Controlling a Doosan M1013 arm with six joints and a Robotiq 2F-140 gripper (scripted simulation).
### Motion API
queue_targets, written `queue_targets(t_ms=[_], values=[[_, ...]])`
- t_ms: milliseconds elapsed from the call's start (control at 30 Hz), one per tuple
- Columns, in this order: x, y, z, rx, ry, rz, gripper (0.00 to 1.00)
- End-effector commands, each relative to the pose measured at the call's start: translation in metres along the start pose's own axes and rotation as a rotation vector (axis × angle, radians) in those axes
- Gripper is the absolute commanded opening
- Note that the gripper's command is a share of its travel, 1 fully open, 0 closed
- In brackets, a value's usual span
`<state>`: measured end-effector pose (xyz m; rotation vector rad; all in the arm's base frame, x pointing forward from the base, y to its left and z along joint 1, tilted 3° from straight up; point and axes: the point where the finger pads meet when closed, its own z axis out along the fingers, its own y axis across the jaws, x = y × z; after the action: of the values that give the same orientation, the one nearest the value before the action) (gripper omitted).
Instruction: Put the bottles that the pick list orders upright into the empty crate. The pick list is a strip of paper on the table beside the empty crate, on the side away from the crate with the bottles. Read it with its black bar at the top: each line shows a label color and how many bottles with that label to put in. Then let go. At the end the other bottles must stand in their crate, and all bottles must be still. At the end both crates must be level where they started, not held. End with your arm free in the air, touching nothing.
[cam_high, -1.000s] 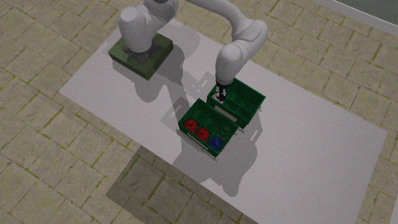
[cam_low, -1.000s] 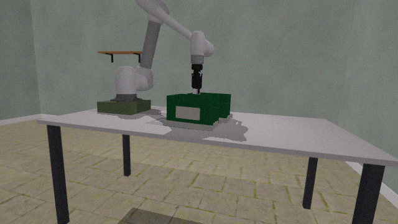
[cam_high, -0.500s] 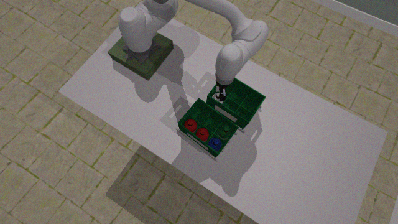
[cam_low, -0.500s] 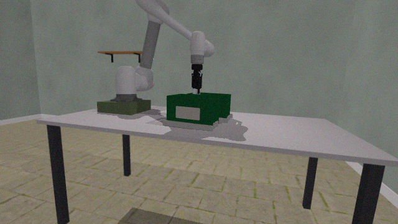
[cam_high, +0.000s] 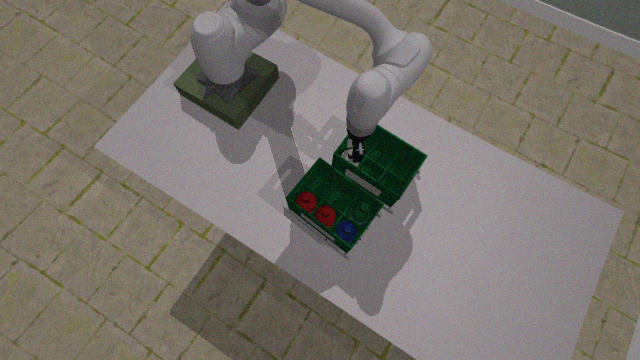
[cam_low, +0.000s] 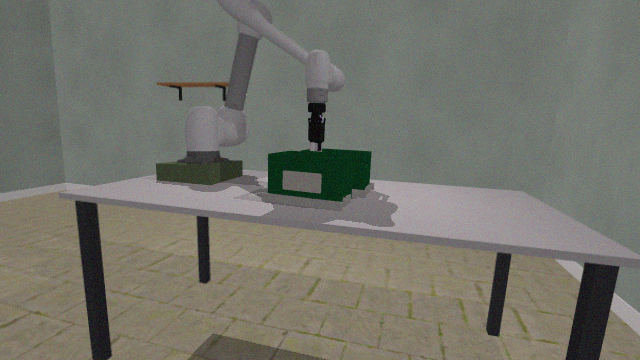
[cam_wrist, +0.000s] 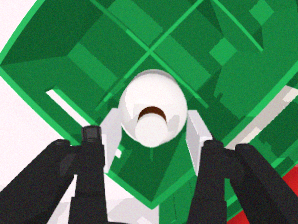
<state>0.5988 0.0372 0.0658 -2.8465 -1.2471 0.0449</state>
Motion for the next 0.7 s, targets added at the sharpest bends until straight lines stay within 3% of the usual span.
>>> queue_targets(t_ms=[0,467,667], values=[[0.001,-0.003,0.003,0.005,0.001,0.0,0.38],[0.001,-0.003,0.003,0.005,0.001,0.0,0.38],[0.001,-0.003,-0.013,0.005,0.001,0.0,0.38]])
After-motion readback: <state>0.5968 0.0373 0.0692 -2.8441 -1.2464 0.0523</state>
